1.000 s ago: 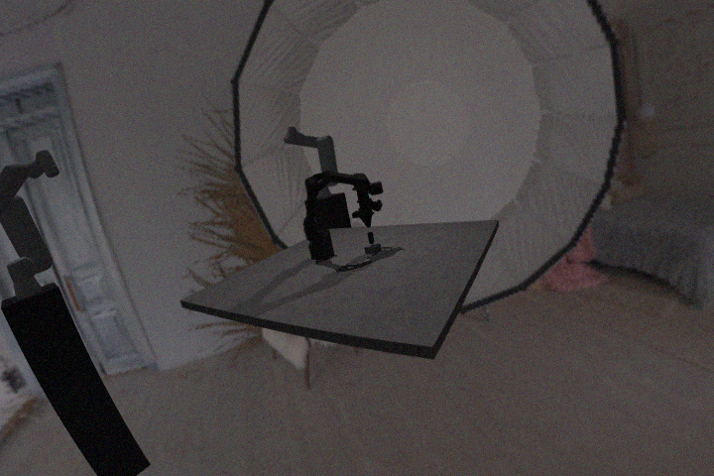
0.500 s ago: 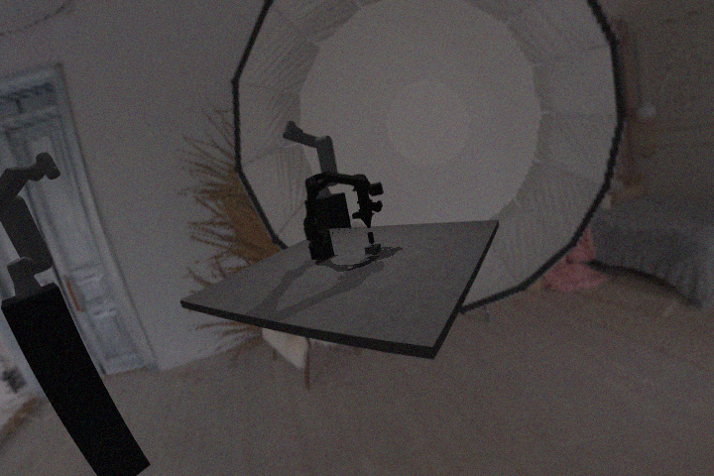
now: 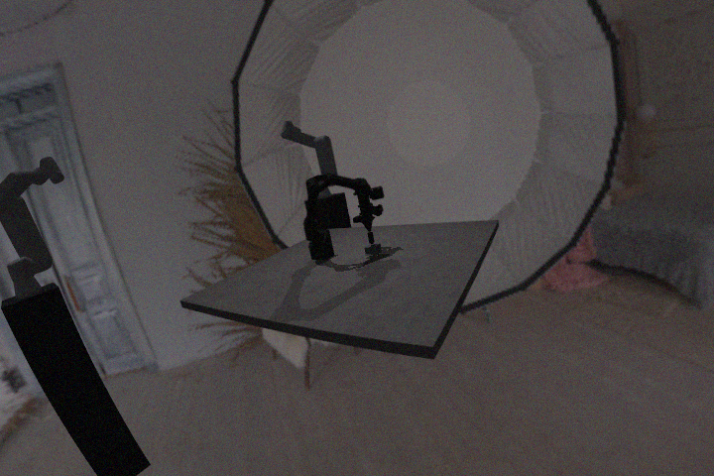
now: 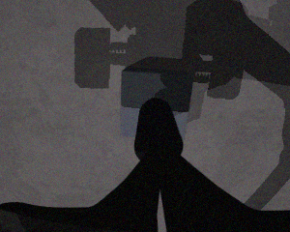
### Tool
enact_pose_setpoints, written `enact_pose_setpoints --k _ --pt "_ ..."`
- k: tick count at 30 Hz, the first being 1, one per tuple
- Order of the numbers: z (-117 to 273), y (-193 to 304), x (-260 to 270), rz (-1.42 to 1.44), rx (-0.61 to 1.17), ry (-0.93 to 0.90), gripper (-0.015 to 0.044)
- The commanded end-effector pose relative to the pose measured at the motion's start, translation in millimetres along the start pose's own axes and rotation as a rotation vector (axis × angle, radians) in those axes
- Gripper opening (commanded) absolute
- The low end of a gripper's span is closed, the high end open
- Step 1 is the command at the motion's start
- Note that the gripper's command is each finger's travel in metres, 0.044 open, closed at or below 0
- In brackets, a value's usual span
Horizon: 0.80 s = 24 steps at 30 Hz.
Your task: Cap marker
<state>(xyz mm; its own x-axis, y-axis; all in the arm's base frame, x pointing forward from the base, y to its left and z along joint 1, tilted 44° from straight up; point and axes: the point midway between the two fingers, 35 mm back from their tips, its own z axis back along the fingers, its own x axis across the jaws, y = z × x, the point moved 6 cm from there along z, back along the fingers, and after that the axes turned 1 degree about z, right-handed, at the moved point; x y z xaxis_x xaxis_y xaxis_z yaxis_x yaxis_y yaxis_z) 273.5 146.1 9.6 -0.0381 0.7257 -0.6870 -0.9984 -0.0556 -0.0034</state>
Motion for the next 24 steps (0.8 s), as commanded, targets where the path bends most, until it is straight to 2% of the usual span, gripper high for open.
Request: enact_pose_setpoints --k 1,10,17,24 --pt "-6 0 1 0.01 0.001 0.005 0.0" --pt "-17 -1 1 0.009 0.0 0.006 0.0" --pt "-9 -2 1 -0.002 -0.007 -0.004 0.0" --pt "76 -1 1 0.001 -0.004 -0.004 0.0"
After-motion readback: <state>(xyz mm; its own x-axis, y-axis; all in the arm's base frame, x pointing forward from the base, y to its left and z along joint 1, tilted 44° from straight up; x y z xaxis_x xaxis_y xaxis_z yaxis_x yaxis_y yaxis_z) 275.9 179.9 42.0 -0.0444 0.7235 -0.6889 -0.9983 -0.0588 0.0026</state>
